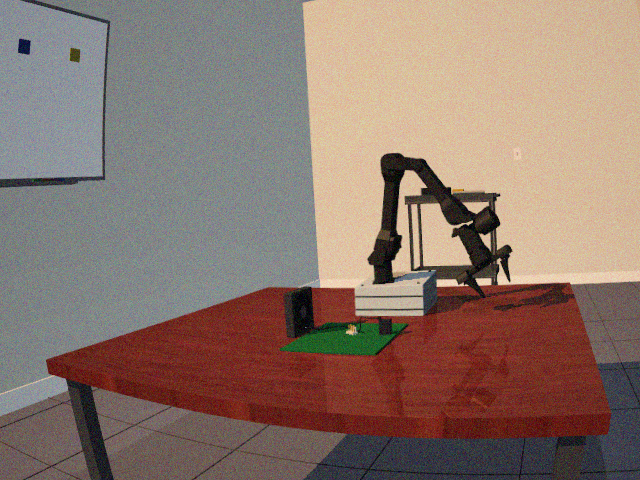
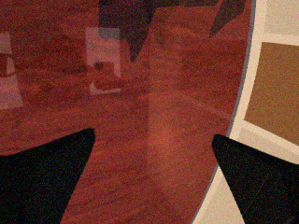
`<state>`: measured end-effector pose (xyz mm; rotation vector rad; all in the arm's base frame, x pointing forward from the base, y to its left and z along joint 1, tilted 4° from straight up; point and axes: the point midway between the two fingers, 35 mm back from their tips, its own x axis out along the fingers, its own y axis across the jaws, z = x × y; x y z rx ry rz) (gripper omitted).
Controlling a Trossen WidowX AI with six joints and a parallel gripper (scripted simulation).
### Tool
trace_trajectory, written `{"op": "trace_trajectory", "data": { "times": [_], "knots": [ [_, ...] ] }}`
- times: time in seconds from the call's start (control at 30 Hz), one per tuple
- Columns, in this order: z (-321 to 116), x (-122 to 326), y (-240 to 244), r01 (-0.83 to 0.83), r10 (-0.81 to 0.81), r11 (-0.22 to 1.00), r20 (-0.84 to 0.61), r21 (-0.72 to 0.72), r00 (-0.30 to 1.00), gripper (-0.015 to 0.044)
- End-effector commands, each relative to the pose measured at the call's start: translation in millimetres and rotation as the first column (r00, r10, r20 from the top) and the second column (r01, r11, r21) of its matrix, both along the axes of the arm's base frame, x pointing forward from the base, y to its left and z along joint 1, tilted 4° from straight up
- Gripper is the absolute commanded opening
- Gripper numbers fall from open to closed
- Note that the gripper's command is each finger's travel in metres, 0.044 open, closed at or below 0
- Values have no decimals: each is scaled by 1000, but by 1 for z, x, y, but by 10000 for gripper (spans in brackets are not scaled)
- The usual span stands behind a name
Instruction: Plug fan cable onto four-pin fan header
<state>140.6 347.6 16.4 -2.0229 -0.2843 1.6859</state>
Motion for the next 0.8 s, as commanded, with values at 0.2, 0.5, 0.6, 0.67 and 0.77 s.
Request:
{"op": "trace_trajectory", "data": {
  "times": [0.2,0.5,0.6,0.67,0.77],
  "knots": [
    [50,132,-108,572,-585,811,-136,-121,800,440],
    [97,176,-253,886,-942,329,-181,-326,283,440],
    [112,174,-292,908,-977,180,-178,-378,119,440],
    [113,173,-295,909,-978,169,-177,-382,107,440],
    [113,173,-295,909,-978,169,-177,-382,107,440]
  ]
}}
